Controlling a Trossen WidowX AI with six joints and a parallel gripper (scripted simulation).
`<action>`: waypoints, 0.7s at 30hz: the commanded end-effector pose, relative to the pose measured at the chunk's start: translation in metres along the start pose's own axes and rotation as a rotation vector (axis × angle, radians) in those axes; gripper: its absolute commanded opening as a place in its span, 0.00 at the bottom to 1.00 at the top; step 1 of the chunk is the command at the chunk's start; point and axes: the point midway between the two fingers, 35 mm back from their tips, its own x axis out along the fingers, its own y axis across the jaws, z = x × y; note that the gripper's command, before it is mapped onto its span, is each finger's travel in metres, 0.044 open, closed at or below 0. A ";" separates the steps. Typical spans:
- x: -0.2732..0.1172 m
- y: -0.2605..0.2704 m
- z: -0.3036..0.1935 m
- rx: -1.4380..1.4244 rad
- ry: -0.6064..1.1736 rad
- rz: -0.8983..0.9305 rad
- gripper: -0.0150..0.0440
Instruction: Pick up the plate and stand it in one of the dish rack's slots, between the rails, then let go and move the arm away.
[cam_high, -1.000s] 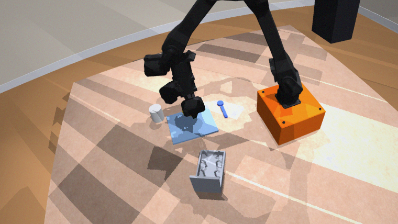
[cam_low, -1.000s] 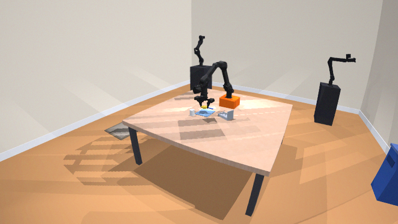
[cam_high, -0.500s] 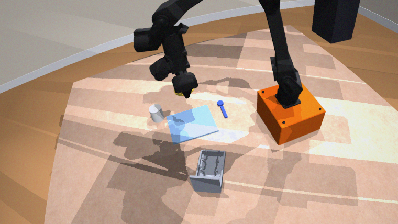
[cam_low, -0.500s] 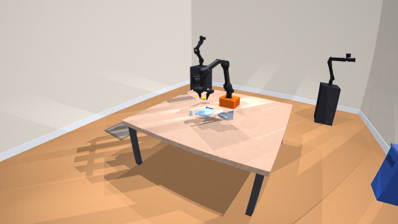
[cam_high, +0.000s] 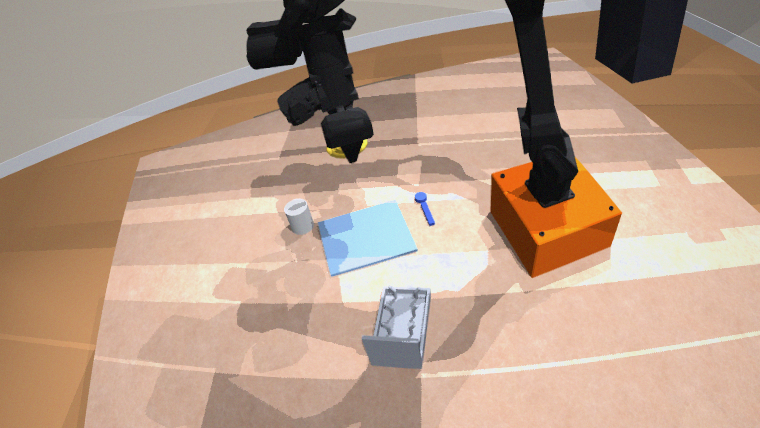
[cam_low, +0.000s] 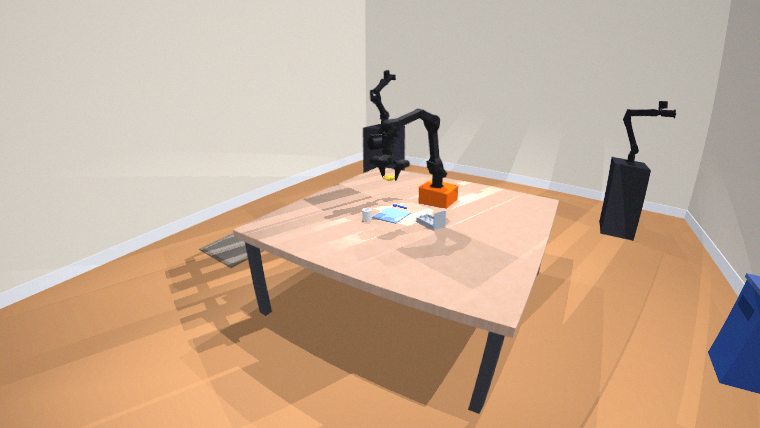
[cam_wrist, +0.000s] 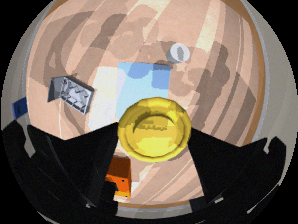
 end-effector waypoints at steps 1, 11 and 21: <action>-0.005 0.025 -0.001 0.063 -0.005 0.000 0.25; -0.004 0.124 -0.034 0.394 -0.001 0.009 0.25; -0.002 0.130 -0.037 0.414 -0.002 0.013 0.25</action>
